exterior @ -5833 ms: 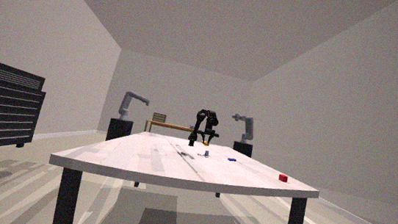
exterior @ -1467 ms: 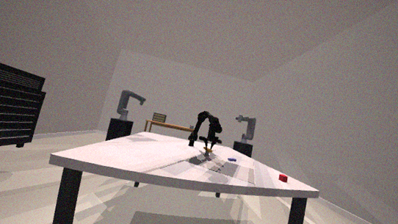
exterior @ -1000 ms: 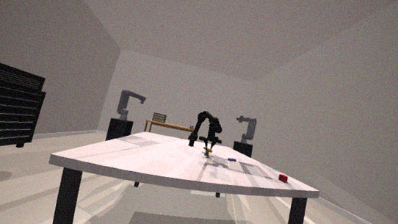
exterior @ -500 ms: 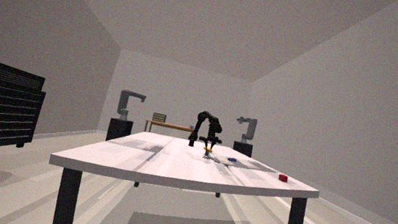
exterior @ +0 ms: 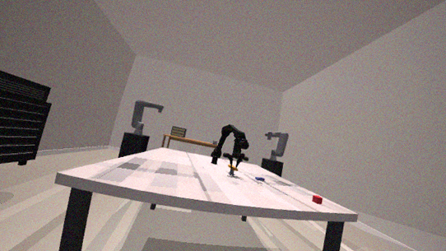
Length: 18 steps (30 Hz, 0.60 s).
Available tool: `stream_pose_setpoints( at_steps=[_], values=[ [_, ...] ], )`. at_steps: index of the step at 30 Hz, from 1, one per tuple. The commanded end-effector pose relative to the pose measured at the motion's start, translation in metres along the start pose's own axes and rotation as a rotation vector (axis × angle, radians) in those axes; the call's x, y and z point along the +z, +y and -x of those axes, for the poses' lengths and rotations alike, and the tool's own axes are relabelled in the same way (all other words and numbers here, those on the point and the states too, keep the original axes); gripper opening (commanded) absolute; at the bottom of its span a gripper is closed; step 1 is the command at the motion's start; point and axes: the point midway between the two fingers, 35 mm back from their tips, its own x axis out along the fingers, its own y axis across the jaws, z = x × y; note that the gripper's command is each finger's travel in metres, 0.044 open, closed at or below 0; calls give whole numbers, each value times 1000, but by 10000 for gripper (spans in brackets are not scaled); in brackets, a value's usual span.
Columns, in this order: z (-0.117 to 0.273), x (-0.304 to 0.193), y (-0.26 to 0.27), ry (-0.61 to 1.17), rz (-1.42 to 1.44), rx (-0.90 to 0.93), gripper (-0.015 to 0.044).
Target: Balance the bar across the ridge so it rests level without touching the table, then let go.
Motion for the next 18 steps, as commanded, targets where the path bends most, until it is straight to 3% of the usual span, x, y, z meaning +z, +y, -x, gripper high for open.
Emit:
stream_pose_setpoints(
  at_steps=[1,18],
  values=[
    [-2,0,0,0,-3,0,0],
    [-3,0,0,0,-3,0,0]
  ],
)
